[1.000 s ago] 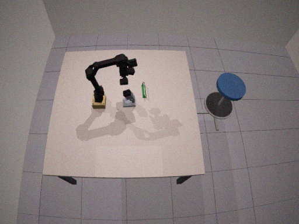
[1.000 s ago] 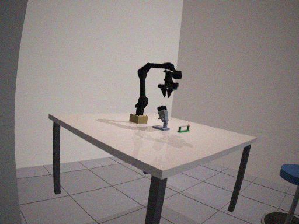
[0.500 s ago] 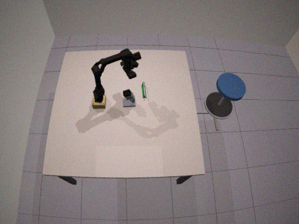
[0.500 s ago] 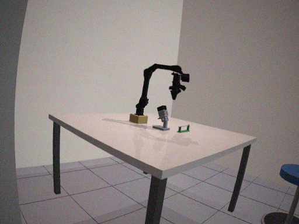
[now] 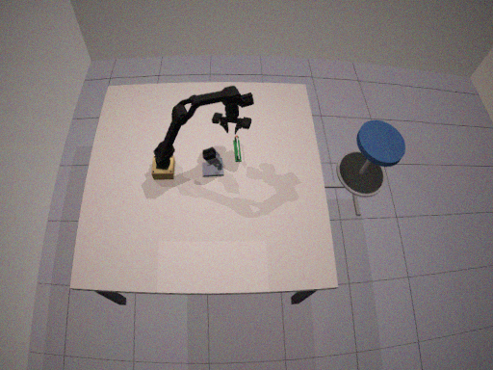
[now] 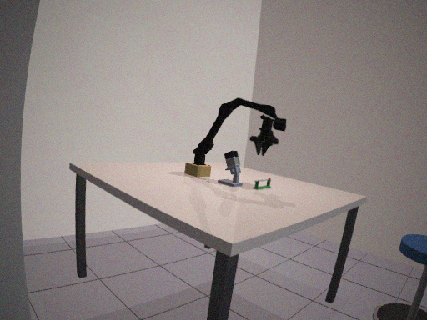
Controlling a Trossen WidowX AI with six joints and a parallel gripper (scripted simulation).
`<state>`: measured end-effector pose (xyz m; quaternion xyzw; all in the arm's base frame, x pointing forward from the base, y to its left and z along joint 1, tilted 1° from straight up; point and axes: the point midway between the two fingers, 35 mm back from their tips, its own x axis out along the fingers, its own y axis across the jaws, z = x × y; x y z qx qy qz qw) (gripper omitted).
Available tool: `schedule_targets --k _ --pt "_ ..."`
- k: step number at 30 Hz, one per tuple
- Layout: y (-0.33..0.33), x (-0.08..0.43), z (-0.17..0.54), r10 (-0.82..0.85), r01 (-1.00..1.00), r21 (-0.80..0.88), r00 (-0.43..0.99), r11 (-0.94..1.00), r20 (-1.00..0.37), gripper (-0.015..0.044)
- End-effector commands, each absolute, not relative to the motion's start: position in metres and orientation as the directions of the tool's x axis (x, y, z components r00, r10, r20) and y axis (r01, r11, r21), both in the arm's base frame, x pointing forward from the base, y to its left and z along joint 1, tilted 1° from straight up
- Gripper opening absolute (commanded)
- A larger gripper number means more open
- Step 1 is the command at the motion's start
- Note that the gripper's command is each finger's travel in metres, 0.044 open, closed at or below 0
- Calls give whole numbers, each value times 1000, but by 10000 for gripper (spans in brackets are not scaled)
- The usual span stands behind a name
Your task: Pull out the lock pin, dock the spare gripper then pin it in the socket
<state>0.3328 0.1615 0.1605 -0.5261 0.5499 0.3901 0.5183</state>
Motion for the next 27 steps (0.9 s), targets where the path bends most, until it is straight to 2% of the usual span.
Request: schedule_targets --k 1,13,27 --pt "161 371 130 -233 -980 -50 95 -190 -968 180" --pt "165 370 124 -233 -980 -50 95 -190 -968 180" --pt "170 373 54 -232 -980 -50 95 -190 -968 180"
